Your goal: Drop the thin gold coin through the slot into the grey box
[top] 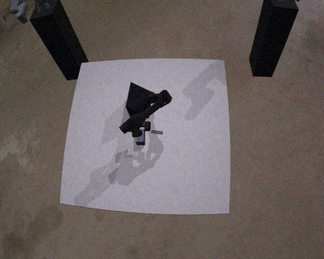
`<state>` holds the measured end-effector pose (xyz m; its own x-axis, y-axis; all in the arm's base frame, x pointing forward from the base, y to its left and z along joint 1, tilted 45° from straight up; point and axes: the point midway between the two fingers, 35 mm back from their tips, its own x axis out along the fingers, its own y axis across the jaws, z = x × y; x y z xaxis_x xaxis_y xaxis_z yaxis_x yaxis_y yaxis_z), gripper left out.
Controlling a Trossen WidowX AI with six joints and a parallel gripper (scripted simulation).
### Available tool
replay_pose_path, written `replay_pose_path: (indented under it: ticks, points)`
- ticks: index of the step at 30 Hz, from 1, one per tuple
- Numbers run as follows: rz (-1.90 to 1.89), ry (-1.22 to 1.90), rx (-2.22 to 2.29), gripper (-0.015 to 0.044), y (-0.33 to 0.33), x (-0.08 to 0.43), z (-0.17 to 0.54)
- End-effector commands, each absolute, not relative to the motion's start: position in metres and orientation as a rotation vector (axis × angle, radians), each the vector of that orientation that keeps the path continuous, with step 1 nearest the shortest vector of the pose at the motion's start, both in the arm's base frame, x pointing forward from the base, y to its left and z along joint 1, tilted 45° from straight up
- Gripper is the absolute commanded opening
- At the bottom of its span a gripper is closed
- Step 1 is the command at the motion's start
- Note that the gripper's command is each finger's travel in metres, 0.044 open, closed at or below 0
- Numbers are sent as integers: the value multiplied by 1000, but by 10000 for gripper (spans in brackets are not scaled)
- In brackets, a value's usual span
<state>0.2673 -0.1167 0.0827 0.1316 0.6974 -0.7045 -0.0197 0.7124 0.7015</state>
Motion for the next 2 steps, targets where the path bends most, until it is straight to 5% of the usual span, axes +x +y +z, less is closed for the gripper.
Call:
replay_pose_path:
  ticks: [1,2]
  points:
    - [574,1355,618,440,-118,267,84]
    - [574,1355,618,440,-118,267,84]
